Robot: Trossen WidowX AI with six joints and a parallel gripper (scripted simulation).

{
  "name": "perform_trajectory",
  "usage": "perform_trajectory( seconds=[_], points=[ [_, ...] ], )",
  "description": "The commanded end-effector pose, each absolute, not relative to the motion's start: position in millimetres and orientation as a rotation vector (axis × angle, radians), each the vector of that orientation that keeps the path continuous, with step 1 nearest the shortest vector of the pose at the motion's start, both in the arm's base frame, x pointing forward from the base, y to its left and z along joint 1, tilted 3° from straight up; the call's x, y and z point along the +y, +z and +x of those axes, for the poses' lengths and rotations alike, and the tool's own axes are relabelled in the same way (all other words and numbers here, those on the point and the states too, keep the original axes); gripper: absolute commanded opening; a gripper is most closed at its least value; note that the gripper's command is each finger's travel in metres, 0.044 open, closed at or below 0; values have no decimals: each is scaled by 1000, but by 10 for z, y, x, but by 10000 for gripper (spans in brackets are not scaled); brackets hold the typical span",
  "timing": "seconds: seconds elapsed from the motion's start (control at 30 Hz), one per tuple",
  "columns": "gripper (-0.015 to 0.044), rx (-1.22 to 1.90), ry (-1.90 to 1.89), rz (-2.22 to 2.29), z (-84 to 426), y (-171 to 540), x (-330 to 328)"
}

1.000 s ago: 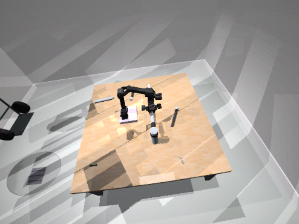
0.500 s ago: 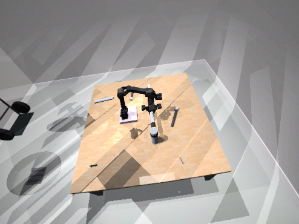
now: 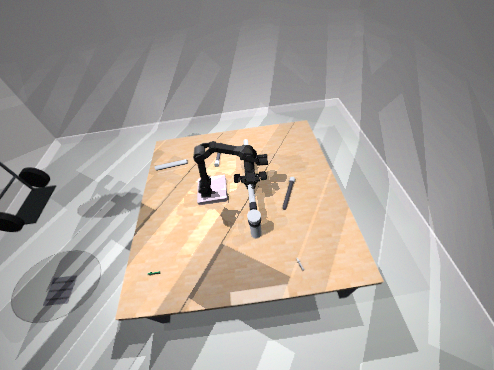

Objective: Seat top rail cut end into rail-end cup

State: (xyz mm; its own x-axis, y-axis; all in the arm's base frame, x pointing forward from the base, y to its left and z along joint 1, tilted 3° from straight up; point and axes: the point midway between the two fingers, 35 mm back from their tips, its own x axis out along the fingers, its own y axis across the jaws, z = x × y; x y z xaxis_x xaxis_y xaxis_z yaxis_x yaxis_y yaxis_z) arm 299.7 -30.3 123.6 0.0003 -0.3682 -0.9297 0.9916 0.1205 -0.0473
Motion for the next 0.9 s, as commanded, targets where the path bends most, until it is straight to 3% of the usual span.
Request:
perform_trajectory(
  seconds=[0.0, 0.87],
  points=[
    [0, 995, -1288, 821, 3008, 1258, -326],
    [0, 1004, -1289, 828, 2999, 1237, -313]
  ],
)
